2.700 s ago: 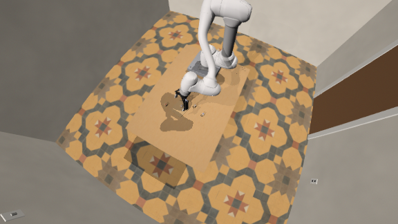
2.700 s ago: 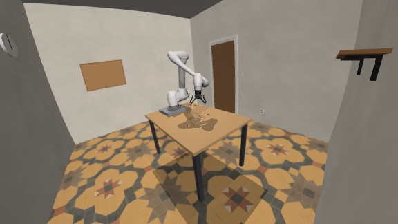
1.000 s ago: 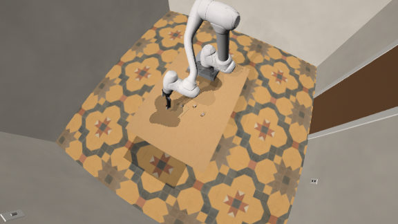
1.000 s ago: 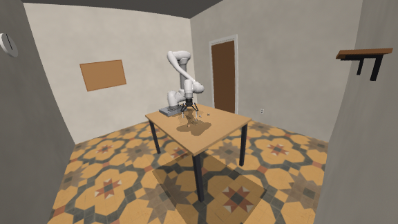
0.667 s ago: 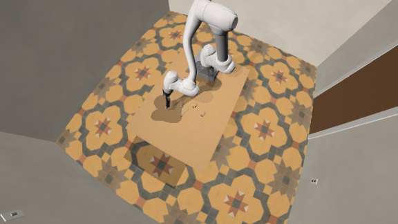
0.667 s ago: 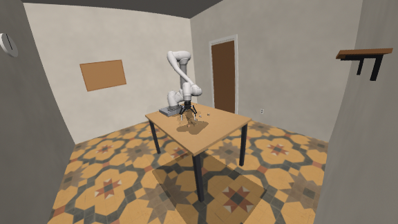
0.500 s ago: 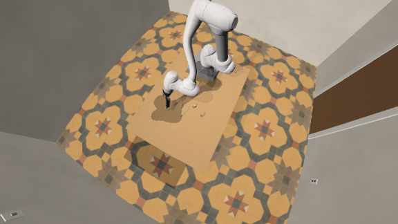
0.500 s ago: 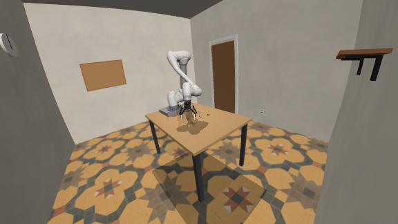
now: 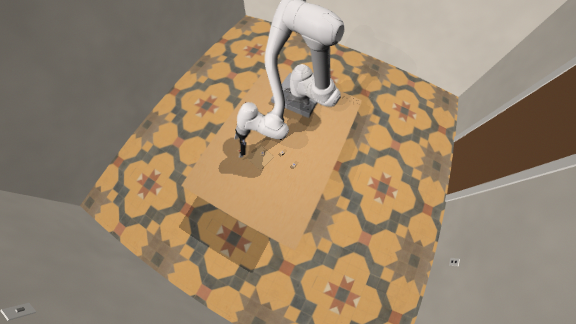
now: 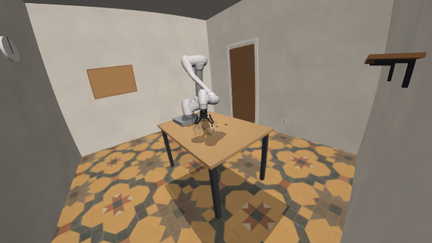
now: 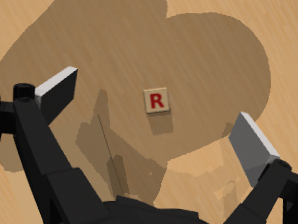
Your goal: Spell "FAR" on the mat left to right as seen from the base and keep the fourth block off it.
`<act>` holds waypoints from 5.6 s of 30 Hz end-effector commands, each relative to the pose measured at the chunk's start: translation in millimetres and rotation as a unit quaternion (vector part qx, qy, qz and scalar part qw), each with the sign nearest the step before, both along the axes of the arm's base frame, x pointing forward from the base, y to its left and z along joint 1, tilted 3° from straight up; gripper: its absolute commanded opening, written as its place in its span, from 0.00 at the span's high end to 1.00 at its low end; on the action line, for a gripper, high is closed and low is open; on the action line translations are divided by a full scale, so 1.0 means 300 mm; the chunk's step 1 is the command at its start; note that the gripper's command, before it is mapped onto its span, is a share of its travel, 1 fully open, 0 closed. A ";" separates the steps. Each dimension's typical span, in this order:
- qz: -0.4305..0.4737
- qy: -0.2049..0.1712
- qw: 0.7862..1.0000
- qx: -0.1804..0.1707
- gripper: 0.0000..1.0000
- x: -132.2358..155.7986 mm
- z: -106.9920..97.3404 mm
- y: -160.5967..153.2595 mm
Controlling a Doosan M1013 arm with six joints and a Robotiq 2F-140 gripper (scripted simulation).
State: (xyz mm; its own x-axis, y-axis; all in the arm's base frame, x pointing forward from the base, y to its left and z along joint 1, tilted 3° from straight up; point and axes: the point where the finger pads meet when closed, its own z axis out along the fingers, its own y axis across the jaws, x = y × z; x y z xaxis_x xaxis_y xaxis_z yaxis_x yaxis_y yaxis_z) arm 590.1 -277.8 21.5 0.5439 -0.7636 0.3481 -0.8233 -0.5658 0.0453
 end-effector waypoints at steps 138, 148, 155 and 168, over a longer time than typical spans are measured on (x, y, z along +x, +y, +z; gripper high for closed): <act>-0.193 0.068 0.967 0.152 0.00 -0.089 0.217 0.536; -0.193 0.068 0.967 0.152 0.00 -0.089 0.217 0.536; -0.193 0.068 0.967 0.152 0.00 -0.089 0.217 0.536; -0.194 0.067 0.967 0.152 0.00 -0.092 0.112 0.532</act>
